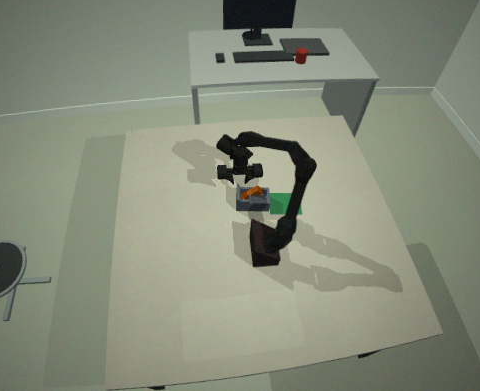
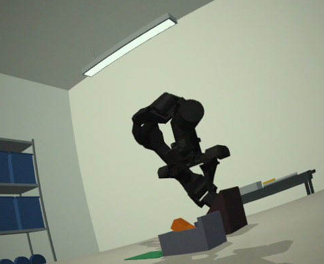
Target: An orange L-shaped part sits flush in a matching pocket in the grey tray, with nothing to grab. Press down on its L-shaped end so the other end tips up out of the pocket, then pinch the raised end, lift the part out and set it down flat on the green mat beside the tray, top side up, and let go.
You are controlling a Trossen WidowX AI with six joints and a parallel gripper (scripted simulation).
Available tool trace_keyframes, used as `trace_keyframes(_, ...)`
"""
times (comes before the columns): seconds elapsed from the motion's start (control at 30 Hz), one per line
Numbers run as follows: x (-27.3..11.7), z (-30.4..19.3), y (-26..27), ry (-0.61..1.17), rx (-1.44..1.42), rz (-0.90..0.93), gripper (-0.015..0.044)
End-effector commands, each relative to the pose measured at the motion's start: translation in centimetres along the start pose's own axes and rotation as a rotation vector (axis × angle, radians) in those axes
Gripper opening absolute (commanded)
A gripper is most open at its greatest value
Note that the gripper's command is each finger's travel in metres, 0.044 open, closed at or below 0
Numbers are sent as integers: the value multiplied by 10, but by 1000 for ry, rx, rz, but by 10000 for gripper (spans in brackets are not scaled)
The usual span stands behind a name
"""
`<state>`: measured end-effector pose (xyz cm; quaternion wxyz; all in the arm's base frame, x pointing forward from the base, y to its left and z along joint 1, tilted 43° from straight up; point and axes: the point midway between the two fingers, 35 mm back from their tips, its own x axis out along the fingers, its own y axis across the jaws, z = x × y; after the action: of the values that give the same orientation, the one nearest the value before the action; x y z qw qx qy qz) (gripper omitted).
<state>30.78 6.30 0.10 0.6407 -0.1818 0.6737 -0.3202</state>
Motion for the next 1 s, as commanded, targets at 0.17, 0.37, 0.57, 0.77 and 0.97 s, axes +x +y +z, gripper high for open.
trace_keyframes(0.17, -3, 3, -34, 4, -641, -2, 280)
trace_keyframes(0.37, -4, 3, -61, 12, -1176, -2, 280)
trace_keyframes(0.57, -4, 2, -76, 17, -1485, 0, 280)
trace_keyframes(0.77, -4, 2, -76, 17, -1485, 0, 280)
trace_keyframes(0.97, -4, 2, -76, 17, -1485, 0, 280)
